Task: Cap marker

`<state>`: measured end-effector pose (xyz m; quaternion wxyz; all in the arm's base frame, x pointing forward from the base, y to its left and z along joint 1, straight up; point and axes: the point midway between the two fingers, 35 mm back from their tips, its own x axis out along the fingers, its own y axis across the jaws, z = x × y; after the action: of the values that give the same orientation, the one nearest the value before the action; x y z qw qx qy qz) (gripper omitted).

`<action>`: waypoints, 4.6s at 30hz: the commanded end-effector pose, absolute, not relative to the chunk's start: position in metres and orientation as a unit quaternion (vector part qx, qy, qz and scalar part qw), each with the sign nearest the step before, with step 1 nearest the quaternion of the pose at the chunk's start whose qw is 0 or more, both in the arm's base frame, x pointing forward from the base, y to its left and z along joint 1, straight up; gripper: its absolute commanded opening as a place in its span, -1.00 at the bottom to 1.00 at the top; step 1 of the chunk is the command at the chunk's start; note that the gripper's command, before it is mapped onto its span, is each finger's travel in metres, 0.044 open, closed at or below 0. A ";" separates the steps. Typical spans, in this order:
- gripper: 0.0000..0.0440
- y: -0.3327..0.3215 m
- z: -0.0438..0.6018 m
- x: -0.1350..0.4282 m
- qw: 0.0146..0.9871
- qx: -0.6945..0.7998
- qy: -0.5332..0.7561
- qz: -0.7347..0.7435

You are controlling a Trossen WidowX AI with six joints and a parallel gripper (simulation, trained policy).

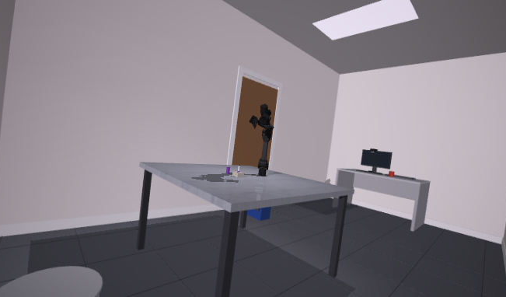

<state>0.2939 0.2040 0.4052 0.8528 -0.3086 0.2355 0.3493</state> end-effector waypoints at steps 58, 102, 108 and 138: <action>0.49 0.047 0.298 0.340 0.817 -0.166 0.526 0.168; 0.46 -0.056 0.228 0.346 0.746 -0.057 0.662 0.048; 0.46 -0.066 0.216 0.344 0.731 -0.043 0.680 0.038; 0.39 -0.096 0.144 0.329 0.652 0.010 0.758 0.029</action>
<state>0.3316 -0.0944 0.1518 0.6588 0.0086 0.7519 0.0237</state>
